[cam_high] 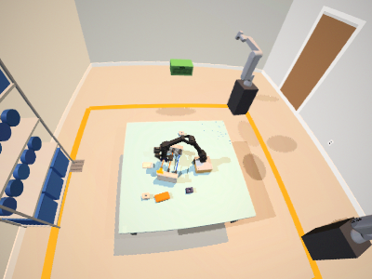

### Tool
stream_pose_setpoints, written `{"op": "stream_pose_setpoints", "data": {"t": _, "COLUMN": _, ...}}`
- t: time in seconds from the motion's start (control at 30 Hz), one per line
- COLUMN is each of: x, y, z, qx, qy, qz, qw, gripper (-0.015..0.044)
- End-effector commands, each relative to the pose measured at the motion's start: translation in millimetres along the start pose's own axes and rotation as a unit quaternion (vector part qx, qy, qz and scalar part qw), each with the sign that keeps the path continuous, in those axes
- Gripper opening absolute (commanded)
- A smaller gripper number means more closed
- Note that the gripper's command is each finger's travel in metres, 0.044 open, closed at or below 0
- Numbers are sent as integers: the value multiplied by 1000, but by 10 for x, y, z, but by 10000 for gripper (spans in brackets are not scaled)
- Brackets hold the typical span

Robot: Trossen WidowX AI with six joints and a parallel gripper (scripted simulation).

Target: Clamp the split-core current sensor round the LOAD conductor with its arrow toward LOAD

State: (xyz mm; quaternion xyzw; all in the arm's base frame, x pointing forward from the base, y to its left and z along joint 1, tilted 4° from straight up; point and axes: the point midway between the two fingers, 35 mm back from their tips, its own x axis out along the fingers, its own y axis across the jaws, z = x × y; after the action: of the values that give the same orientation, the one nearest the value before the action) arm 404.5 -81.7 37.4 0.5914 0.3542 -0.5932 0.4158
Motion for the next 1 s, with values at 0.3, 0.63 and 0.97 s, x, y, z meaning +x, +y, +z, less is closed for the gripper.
{"op": "stream_pose_setpoints", "data": {"t": 0.3, "x": -81, "y": 3, "z": -1, "qx": -1, "qy": 0, "qz": -6, "qw": 1000, "gripper": 0}}
{"op": "stream_pose_setpoints", "data": {"t": 0.63, "x": -123, "y": 2, "z": 5, "qx": -1, "qy": -2, "qz": -9, "qw": 1000, "gripper": 0}}
{"op": "stream_pose_setpoints", "data": {"t": 0.97, "x": -123, "y": 2, "z": 5, "qx": -1, "qy": -2, "qz": -9, "qw": 1000, "gripper": 131}}
